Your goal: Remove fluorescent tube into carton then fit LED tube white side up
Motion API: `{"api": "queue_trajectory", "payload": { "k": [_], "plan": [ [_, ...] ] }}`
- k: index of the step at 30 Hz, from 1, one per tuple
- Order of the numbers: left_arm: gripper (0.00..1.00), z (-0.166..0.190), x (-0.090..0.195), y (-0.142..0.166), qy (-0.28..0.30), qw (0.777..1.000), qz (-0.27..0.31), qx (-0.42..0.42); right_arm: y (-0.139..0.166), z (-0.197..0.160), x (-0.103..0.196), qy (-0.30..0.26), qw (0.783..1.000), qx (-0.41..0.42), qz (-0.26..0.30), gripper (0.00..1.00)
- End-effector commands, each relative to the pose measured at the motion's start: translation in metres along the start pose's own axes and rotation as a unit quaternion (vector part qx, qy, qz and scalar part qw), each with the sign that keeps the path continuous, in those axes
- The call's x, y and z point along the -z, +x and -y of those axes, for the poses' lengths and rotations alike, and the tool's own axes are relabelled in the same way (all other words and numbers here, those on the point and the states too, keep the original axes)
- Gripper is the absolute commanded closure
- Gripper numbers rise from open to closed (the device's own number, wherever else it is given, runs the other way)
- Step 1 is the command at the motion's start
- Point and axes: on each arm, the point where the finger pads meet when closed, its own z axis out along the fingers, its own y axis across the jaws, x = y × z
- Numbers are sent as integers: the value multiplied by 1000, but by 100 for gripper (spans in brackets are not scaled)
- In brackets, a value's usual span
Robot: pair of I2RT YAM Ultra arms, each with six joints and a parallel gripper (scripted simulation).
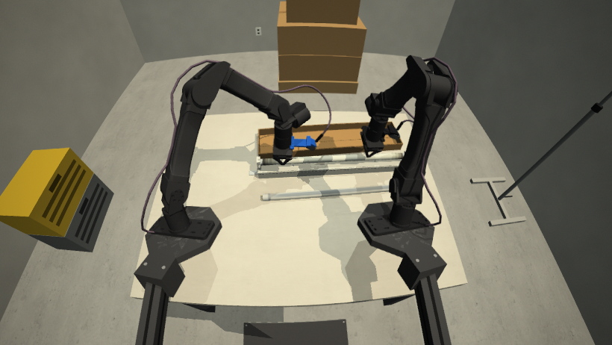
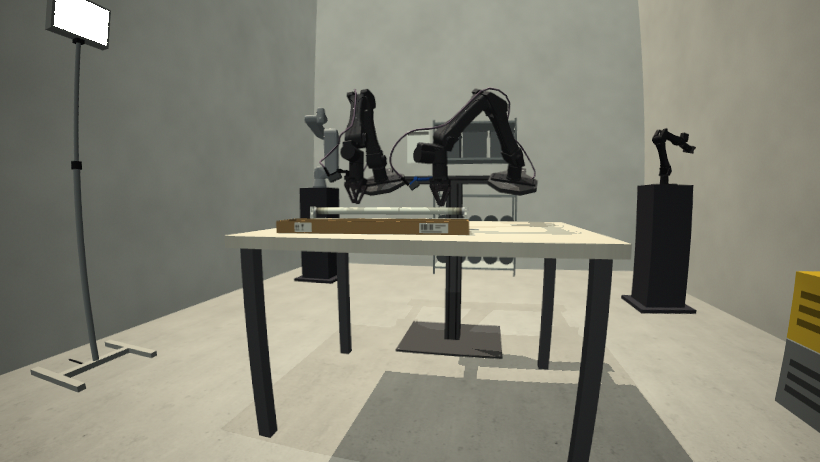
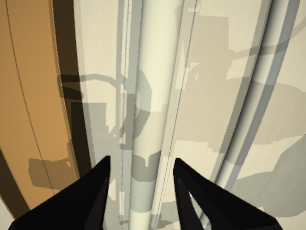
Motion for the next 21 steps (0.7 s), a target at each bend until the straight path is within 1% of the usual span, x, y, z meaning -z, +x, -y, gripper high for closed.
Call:
{"api": "queue_trajectory", "payload": {
  "k": [1, 2, 4, 5, 7, 9, 10, 12, 13, 18, 19, 21],
  "plan": [
    [51, 4, 4, 4, 65, 998, -5, -15, 0, 7, 4, 64, 998, 1, 8, 51],
    [51, 4, 4, 4, 78, 997, -4, -16, 1, 7, 4, 77, 997, 2, 7, 51],
    [51, 4, 4, 4, 78, 997, -4, -16, 1, 7, 4, 77, 997, 2, 7, 51],
    [51, 6, 7, 1, 91, 996, -1, -20, -4, 7, 4, 90, 996, -4, 11, 51],
    [51, 3, 7, 6, 118, 993, -1, -14, -7, 7, 5, 118, 993, -7, 12, 51],
    [51, 2, 10, 8, 149, 989, 1, -11, -2, 6, 8, 147, 989, -1, 11, 51],
    [51, -13, 5, -5, 80, 997, 5, 5, -4, -14, 1, 80, 997, -6, 10, 51],
    [51, -10, 8, -6, 91, 996, 7, -2, -3, -13, 2, 92, 996, -4, 10, 51],
    [51, -8, 3, 9, 125, 992, -3, -3, 0, -10, 4, 113, 994, 0, 9, 51],
    [51, -7, 9, 12, 168, 986, 2, 0, 1, -7, 8, 156, 988, 2, 10, 51],
    [51, -8, 12, 12, 177, 984, 5, 1, -3, -6, 9, 167, 986, -3, 12, 51],
    [51, -8, 12, 12, 177, 984, 5, 1, -3, -6, 9, 167, 986, -3, 12, 51]
  ]
}}
